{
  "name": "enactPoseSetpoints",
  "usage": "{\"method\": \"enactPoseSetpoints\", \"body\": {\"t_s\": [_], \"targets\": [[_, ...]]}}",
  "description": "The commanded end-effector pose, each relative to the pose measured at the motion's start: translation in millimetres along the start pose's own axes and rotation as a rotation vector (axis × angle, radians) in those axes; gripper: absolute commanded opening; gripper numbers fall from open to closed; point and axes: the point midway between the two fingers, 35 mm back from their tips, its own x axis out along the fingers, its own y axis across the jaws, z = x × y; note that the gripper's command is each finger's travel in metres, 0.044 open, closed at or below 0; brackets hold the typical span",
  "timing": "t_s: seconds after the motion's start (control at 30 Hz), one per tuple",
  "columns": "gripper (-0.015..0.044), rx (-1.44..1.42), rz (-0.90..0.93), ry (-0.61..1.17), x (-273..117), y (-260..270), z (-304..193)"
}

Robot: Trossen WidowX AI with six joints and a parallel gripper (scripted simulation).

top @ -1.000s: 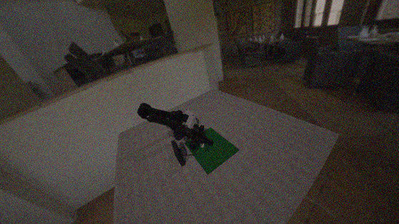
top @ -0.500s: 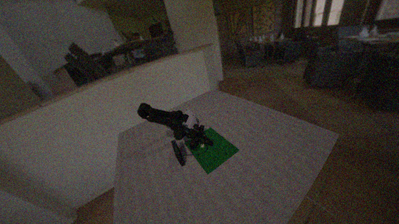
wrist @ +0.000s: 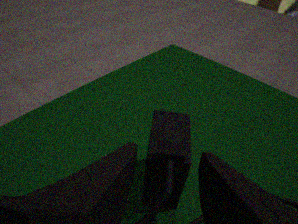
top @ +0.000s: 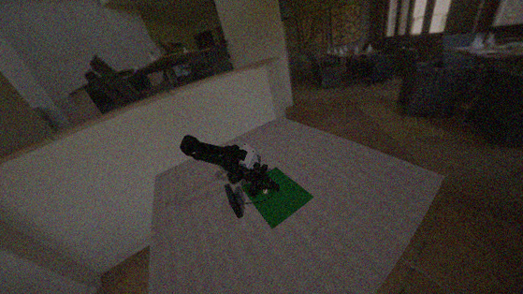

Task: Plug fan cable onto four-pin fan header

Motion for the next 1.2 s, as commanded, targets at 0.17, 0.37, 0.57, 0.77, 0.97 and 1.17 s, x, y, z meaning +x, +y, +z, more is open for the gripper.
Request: {"method": "enactPoseSetpoints", "body": {"t_s": [0.17,0.37,0.57,0.77,0.97,1.17], "targets": [[0.0140,0.000,0.000,0.000,0,0,0],[0.0140,0.000,0.000,0.000,-16,-7,6],[0.0140,0.000,0.000,0.000,-34,-12,11],[0.0140,0.000,0.000,0.001,-53,-13,16],[0.0140,-0.001,0.000,0.001,-71,-12,20],[0.0140,0.000,0.001,0.001,-90,-7,23]]}}
